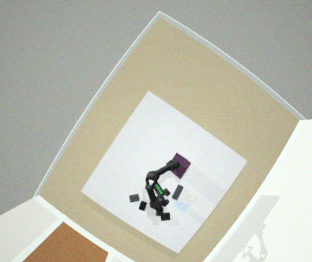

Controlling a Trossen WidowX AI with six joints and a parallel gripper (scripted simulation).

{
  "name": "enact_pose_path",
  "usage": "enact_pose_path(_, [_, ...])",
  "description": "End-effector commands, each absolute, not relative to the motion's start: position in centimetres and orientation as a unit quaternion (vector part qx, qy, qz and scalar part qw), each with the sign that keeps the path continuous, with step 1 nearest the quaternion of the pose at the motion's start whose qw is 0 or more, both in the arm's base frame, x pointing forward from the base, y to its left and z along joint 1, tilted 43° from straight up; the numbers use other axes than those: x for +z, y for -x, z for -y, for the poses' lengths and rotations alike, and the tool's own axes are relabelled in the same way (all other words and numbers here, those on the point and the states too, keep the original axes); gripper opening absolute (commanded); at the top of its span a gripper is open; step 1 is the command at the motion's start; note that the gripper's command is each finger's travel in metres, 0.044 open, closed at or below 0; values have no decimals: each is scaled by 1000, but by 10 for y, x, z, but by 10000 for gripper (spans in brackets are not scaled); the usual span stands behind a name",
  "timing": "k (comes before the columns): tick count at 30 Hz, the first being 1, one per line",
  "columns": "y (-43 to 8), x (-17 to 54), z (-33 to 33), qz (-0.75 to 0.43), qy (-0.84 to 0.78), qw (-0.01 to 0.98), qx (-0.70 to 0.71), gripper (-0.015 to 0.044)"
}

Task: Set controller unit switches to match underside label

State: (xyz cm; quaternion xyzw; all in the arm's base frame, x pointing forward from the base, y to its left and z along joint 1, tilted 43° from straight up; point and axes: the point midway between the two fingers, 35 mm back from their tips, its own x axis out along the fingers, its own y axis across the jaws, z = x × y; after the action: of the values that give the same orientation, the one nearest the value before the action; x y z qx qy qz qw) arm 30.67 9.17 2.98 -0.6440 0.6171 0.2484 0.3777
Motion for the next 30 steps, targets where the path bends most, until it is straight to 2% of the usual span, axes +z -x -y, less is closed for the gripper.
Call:
enact_pose_path(1, [-306,36,-88,-614,643,382,250,336])
enact_pose_path(30, [-302,58,-77,-603,636,400,269,336])
